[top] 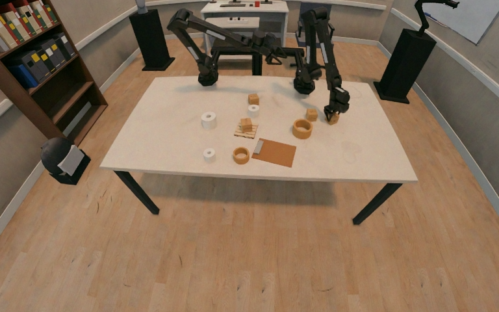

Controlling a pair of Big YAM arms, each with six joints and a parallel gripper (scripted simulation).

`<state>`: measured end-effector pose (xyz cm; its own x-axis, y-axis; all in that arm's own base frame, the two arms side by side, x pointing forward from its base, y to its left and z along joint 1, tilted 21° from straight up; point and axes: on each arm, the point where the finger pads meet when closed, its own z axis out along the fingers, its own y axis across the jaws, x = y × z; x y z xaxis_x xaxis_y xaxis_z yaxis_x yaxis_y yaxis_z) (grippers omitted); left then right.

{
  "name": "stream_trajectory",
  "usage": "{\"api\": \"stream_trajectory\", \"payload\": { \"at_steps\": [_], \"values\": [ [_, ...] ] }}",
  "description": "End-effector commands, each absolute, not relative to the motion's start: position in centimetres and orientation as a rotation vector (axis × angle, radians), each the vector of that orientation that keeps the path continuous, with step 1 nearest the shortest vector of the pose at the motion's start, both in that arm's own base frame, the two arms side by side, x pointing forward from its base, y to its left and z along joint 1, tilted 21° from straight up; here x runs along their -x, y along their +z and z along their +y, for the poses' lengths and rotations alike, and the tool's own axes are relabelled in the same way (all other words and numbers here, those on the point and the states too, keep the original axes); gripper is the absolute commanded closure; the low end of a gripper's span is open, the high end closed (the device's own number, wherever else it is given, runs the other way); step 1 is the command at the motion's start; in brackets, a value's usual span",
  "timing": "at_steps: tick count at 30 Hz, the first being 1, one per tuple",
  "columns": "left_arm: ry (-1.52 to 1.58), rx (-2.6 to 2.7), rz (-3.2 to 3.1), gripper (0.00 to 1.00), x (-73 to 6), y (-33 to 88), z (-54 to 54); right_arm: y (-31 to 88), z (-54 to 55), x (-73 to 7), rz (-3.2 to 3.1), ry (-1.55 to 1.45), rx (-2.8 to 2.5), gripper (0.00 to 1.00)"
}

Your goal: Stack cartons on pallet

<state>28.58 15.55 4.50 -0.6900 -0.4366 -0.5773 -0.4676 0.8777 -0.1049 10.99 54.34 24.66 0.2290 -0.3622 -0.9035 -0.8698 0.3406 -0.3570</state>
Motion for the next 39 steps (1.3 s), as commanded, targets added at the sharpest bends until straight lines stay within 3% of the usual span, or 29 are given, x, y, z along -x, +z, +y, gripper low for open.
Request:
{"api": "stream_trajectory", "payload": {
  "at_steps": [1, 15, 24, 39],
  "values": [
    [0.085, 0.643, 2.405, 0.46, -28.8, 6.6, 16.2, 26.3, 54.9, -10.8, 1.325, 0.531, 1.221, 0.00],
    [0.086, 0.641, 2.404, 0.46, -24.3, 17.4, 15.0, 26.3, 54.9, -10.8, 1.325, 0.531, 1.221, 0.00],
    [0.035, 0.699, 2.417, 0.46, -24.2, 16.6, 13.5, 27.5, 54.1, -11.3, 1.325, 0.532, 1.198, 0.00],
    [-0.008, 0.871, 2.367, 0.46, -25.3, 16.7, 3.5, 30.5, 35.2, -16.2, 1.430, 0.365, 0.937, 0.00]
  ]
}}
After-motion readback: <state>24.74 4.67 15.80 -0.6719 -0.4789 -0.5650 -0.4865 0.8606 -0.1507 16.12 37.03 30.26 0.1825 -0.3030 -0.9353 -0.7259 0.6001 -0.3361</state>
